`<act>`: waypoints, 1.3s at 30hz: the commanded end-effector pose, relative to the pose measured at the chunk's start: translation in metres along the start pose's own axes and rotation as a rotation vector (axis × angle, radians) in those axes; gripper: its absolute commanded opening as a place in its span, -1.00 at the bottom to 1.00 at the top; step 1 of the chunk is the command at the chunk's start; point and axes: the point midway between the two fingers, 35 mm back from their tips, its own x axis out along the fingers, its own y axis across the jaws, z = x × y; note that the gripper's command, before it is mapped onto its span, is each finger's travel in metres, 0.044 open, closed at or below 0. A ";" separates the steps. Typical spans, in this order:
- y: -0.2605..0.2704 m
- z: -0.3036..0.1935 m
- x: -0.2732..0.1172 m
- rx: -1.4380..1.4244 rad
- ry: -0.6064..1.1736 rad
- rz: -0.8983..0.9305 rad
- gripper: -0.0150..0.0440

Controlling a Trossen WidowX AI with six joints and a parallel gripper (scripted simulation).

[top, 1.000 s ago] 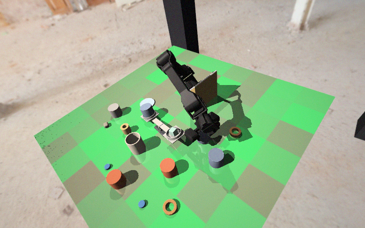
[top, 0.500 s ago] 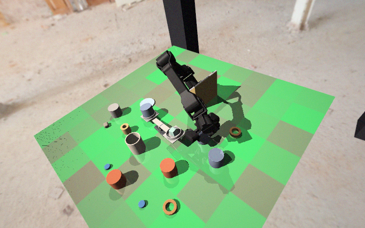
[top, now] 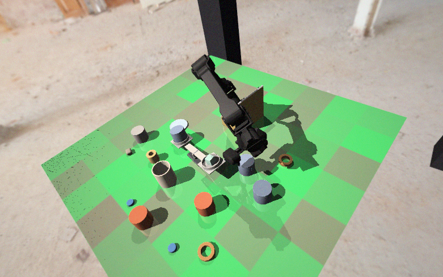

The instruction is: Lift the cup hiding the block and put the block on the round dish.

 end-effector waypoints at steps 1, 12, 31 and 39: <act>0.000 -0.002 -0.003 0.010 0.002 0.009 0.91; -0.014 -0.002 -0.029 0.272 -0.070 -0.011 0.39; -0.041 -0.023 -0.037 0.933 -0.053 0.008 0.39; -0.052 -0.033 -0.040 1.212 -0.045 0.013 0.39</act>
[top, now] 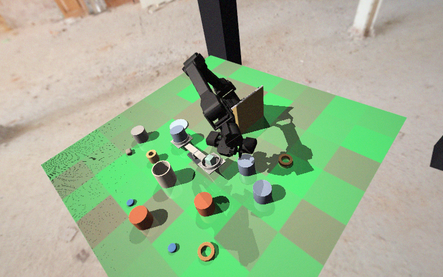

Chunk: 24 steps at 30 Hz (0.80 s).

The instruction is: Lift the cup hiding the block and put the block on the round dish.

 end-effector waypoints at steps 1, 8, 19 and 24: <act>-0.009 0.005 -0.005 0.133 -0.005 0.001 0.39; -0.021 0.010 -0.008 0.376 -0.001 -0.004 0.39; -0.041 0.016 -0.011 0.759 0.003 -0.016 0.39; -0.050 0.019 -0.013 0.932 0.004 -0.023 0.39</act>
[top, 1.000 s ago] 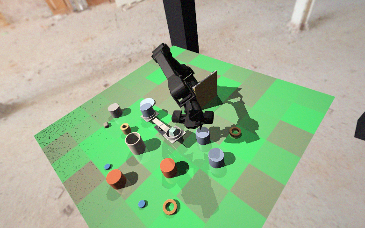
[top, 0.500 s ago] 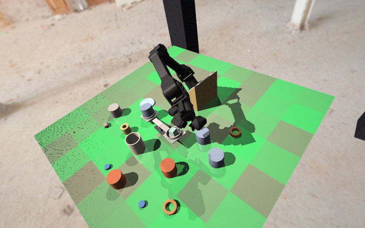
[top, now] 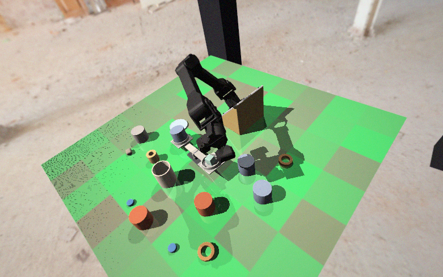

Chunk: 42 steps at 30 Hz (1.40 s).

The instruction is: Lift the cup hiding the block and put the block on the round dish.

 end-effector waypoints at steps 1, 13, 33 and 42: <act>-0.003 0.010 -0.004 0.133 -0.003 0.004 0.39; -0.015 0.030 -0.007 0.549 -0.006 -0.011 0.39; -0.027 0.050 -0.002 0.948 -0.015 -0.024 0.39; -0.027 0.050 0.011 0.948 -0.016 -0.024 0.39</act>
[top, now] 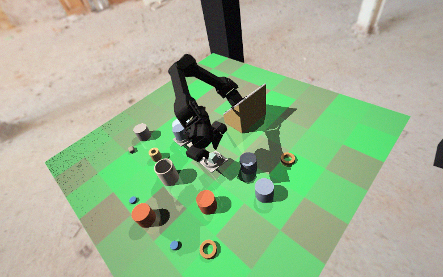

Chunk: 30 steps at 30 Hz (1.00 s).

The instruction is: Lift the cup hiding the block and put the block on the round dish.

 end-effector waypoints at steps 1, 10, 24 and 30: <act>-0.001 0.001 0.007 -0.005 -0.005 -0.003 0.39; -0.001 0.001 0.022 -0.005 -0.005 -0.003 0.39; -0.001 0.002 0.037 -0.004 -0.007 -0.003 0.12; -0.001 0.002 0.037 -0.004 -0.007 -0.003 -0.01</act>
